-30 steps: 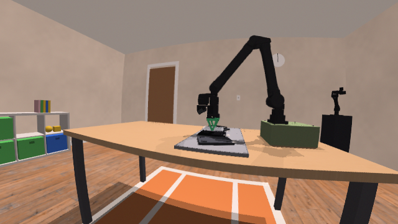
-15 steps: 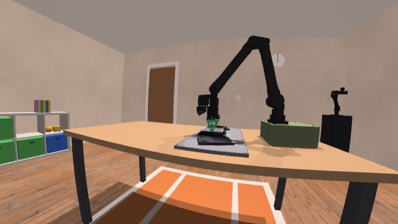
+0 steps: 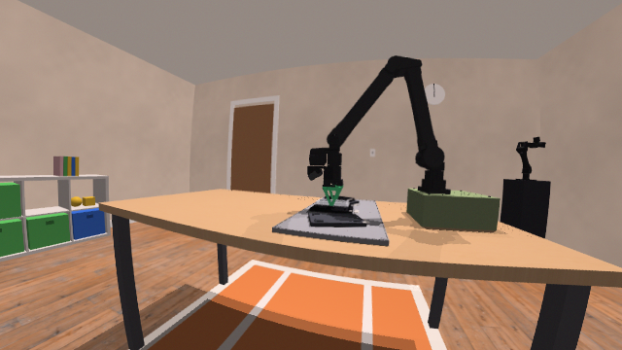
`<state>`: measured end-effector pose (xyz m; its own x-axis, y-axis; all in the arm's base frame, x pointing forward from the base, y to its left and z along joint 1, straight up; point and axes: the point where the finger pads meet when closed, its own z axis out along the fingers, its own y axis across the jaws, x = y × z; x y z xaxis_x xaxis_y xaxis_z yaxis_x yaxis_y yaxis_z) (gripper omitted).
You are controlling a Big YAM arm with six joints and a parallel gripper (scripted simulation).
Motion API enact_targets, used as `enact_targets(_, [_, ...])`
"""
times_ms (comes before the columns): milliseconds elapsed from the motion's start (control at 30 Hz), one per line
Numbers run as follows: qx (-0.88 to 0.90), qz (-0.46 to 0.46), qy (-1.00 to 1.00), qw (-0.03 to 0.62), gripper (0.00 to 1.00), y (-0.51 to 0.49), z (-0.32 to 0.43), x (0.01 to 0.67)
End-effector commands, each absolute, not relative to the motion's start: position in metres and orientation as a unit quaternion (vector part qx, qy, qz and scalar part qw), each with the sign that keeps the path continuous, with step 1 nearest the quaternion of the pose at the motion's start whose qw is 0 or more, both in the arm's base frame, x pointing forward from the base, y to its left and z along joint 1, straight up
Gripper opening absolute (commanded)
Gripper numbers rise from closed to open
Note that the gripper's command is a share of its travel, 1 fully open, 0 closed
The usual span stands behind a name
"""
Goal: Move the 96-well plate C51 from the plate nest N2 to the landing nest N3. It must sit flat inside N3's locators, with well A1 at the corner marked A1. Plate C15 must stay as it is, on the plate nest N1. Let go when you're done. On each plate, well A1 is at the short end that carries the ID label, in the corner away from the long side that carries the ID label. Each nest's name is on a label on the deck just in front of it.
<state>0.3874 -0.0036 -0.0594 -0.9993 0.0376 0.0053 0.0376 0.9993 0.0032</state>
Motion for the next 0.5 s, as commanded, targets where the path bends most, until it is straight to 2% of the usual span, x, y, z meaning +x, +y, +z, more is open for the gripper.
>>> enact_targets(0, [-0.015,-0.002,-1.0,-0.02,0.0,0.0033,-0.0554,0.409])
enact_targets(467, [-0.015,-0.002,-1.0,-0.015,0.0,0.0032,-0.0595,0.4025])
